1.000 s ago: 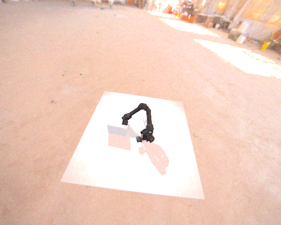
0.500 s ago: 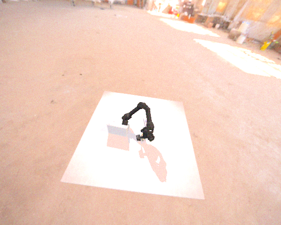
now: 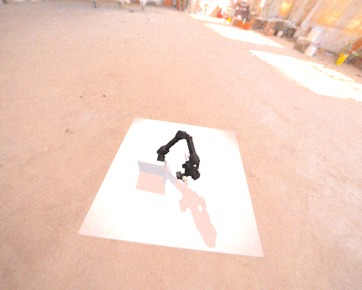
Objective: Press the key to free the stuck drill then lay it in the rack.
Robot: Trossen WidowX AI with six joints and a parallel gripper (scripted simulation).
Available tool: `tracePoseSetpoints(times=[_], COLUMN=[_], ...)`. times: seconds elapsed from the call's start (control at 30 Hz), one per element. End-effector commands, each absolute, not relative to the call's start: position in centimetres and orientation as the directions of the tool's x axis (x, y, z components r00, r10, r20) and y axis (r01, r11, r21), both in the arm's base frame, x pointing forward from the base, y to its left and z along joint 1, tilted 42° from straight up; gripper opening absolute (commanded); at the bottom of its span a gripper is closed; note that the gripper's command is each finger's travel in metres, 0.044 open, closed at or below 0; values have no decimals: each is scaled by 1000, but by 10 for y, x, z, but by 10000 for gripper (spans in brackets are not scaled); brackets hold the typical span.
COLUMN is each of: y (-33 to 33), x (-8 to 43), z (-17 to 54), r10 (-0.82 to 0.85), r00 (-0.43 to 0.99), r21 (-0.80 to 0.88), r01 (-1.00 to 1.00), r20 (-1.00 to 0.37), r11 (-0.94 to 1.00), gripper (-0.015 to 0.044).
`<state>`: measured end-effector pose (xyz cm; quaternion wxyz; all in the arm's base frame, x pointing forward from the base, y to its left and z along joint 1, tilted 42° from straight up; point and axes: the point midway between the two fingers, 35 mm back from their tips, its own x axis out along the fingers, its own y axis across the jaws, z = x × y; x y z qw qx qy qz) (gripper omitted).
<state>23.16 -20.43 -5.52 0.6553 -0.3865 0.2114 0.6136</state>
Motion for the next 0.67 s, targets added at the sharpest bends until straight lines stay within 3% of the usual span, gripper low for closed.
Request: tracePoseSetpoints(times=[0.0,0.33,0.63], y=[-228,-332,-402], x=[228,193,139], z=[-45,20,102], r10=[568,182,-181], r00=[175,208,154], r21=[-247,-212,-176], r01=[-968,-977,-978], r20=[-804,-961,-971], r11=[-50,-1,111], gripper=[440,440,440])
